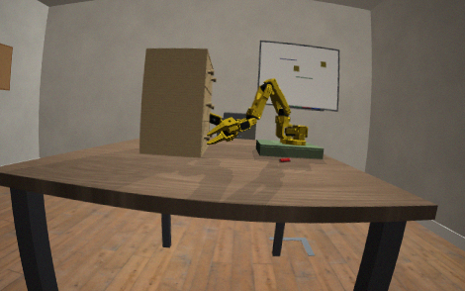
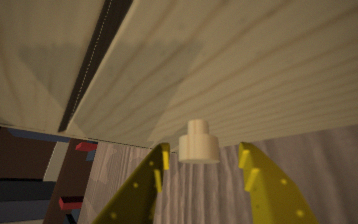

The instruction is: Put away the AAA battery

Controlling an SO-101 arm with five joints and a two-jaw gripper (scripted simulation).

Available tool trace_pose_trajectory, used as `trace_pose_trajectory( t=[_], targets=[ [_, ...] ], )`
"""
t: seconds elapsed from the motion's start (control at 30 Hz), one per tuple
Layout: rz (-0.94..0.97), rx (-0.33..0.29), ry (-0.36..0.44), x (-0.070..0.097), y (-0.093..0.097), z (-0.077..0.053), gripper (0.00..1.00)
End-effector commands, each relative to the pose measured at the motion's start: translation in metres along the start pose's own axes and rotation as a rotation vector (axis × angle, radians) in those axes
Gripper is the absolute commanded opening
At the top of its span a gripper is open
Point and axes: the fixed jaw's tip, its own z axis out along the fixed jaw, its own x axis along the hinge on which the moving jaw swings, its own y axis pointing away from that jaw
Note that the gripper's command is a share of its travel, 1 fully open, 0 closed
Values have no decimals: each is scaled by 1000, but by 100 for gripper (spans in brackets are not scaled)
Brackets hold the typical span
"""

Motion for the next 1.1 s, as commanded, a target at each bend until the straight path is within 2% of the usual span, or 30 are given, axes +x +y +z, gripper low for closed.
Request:
trace_pose_trajectory(
  t=[0.0, 1.07],
  targets=[
    [9, -3, -11, -4, 1, 1, 21],
    [9, -3, -11, -6, 4, 1, 21]
  ],
)
